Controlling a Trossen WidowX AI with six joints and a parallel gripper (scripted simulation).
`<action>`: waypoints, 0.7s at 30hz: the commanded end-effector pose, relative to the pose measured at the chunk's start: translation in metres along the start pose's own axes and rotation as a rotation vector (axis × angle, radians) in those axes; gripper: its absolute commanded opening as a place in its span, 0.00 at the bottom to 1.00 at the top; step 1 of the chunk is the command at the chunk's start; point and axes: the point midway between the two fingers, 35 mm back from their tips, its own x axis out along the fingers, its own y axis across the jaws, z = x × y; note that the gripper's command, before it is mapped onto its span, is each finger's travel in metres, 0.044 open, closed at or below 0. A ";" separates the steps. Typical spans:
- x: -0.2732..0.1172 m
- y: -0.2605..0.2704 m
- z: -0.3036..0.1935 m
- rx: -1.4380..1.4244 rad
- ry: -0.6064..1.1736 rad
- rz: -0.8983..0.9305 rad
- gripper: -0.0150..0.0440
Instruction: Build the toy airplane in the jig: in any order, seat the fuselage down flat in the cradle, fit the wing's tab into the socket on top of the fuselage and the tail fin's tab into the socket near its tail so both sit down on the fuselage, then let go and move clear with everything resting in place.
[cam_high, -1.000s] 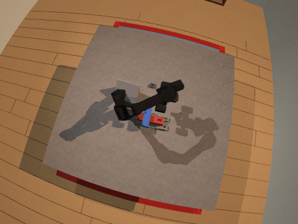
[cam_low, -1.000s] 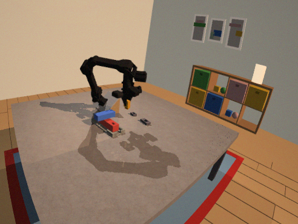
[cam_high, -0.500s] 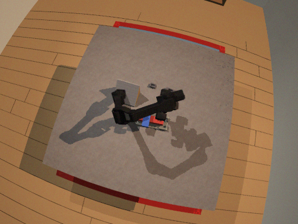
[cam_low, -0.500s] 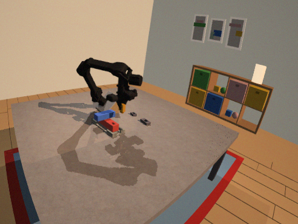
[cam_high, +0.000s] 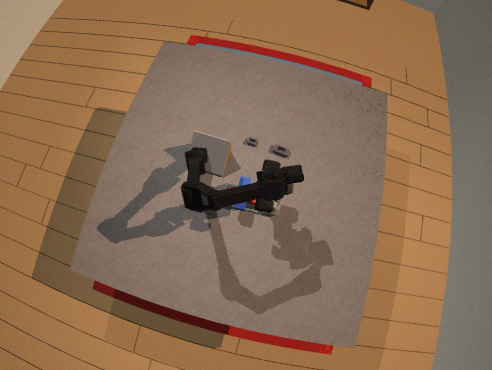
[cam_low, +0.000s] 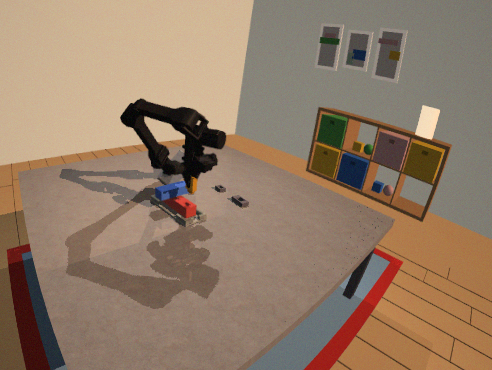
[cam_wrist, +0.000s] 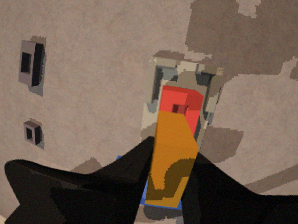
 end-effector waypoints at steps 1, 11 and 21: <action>0.004 -0.013 -0.001 -0.005 0.004 -0.011 0.25; 0.004 -0.015 -0.001 -0.006 0.004 -0.012 0.36; 0.004 -0.015 -0.001 -0.006 0.004 -0.012 0.36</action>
